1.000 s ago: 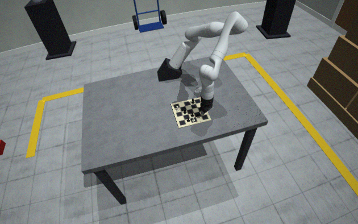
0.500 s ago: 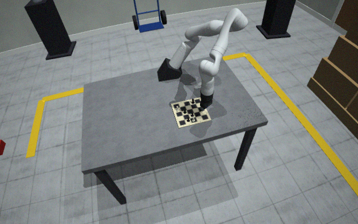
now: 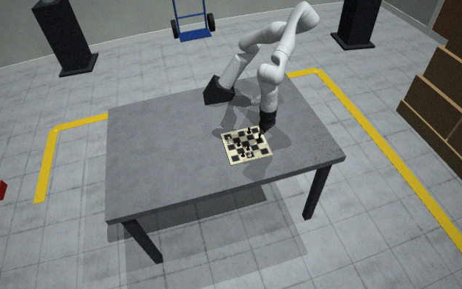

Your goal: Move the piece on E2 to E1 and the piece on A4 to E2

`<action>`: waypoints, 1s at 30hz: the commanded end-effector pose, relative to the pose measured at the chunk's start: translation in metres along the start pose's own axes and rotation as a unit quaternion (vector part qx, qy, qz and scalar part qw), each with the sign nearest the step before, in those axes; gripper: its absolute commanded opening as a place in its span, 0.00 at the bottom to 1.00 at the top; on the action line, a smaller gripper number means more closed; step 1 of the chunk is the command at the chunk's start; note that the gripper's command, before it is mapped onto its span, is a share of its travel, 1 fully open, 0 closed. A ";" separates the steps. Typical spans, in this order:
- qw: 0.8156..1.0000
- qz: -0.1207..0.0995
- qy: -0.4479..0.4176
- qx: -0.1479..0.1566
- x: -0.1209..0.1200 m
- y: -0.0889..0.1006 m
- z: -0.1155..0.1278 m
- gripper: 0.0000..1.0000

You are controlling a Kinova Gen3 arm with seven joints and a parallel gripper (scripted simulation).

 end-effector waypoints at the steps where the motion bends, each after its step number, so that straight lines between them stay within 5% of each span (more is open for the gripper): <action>1: 1.000 -0.001 0.001 -0.003 0.000 0.003 0.002 0.00; 9: 1.000 -0.001 0.009 -0.003 0.000 0.003 0.003 0.00; 16: 0.990 -0.002 0.144 -0.004 -0.006 0.005 0.035 0.00; 30: 0.989 -0.002 0.145 -0.004 -0.006 0.004 0.036 0.00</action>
Point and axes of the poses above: the point where the finger pads meet when closed, its own y axis back along the fingers, its own x axis across the jaws, z = x × y, the point moved 5 cm from there along y, back along the fingers, and after that the axes turned 13 degrees about -y, right-handed, at the moved point
